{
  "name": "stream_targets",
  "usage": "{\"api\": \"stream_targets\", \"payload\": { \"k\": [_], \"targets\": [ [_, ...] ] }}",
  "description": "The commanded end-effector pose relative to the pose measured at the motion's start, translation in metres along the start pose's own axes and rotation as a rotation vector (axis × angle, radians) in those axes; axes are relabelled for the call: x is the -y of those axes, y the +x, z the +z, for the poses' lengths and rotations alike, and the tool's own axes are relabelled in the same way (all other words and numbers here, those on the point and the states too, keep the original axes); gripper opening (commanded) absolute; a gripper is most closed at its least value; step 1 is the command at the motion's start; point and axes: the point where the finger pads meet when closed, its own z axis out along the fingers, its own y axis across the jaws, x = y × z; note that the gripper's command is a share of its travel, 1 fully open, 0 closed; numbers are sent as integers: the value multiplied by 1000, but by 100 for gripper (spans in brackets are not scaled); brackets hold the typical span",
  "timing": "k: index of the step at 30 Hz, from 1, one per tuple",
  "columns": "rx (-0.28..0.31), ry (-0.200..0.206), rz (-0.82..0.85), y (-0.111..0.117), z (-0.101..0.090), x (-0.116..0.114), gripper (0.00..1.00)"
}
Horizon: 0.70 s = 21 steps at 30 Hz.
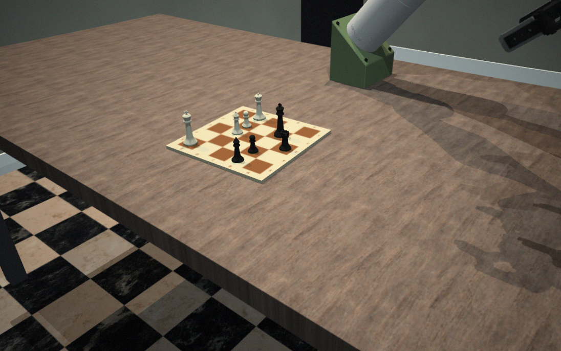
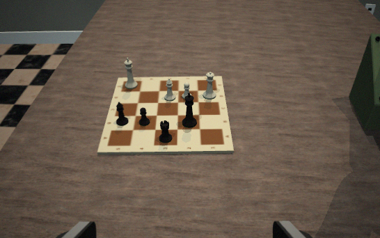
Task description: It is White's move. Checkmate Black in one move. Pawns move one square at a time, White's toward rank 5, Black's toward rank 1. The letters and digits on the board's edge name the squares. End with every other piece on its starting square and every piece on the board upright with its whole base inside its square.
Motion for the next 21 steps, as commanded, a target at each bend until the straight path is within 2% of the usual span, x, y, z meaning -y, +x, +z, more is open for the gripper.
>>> {"api": "stream_targets", "payload": {
  "k": [1, 4, 8, 9, 11, 13, 16, 17, 18, 19, 21],
  "targets": [
    [13, -43, 61, 7, 17, 4, 100],
    [34, -107, 156, 18, 42, 10, 100],
    [80, -235, 365, 42, 91, 16, 100],
    [80, -235, 365, 42, 91, 16, 100],
    [109, -315, 505, 57, 120, 18, 100],
    [109, -315, 505, 57, 120, 18, 100],
    [158, -443, 751, 82, 165, 18, 100],
    [159, -446, 755, 82, 165, 18, 100],
    [176, -491, 848, 91, 181, 17, 100],
    [176, -491, 848, 91, 181, 17, 100],
    [207, -574, 1028, 109, 210, 14, 100]
  ]
}}
